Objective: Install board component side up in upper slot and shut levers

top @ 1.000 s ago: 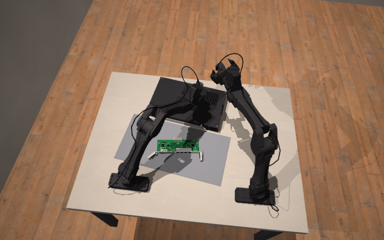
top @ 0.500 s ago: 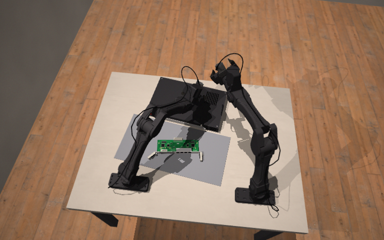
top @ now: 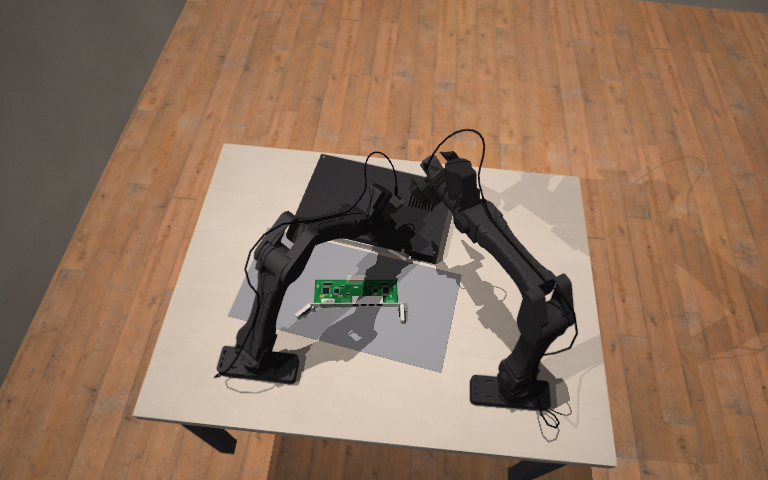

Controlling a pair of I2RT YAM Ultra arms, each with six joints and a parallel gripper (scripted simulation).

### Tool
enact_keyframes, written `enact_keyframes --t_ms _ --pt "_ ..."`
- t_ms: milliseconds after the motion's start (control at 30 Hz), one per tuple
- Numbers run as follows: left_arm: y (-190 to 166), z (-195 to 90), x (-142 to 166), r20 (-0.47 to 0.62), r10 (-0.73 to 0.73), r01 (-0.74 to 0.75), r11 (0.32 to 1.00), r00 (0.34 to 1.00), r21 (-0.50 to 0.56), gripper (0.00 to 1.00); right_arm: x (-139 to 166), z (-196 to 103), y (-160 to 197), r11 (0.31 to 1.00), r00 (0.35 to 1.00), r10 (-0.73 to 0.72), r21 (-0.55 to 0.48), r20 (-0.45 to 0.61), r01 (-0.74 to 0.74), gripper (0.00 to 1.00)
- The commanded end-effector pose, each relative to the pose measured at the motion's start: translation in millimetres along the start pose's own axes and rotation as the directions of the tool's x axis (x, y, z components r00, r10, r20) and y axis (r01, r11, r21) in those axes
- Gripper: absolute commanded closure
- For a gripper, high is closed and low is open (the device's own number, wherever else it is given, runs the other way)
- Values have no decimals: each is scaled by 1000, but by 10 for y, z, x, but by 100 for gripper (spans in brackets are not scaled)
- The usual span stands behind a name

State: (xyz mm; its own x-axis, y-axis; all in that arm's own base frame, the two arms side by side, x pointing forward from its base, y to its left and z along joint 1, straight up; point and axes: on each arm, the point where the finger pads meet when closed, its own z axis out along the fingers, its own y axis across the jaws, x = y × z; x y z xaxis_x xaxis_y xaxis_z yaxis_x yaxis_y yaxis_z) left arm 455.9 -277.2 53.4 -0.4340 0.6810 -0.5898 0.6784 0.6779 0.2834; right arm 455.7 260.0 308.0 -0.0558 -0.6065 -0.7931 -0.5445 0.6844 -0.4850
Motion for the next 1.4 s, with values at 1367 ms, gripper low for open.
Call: enact_keyframes --t_ms 1367 --pt "-1355 -1327 1684 7 403 -337 754 915 563 53 1648 -2770 2081 829 990 133 -554 56 -80 0"
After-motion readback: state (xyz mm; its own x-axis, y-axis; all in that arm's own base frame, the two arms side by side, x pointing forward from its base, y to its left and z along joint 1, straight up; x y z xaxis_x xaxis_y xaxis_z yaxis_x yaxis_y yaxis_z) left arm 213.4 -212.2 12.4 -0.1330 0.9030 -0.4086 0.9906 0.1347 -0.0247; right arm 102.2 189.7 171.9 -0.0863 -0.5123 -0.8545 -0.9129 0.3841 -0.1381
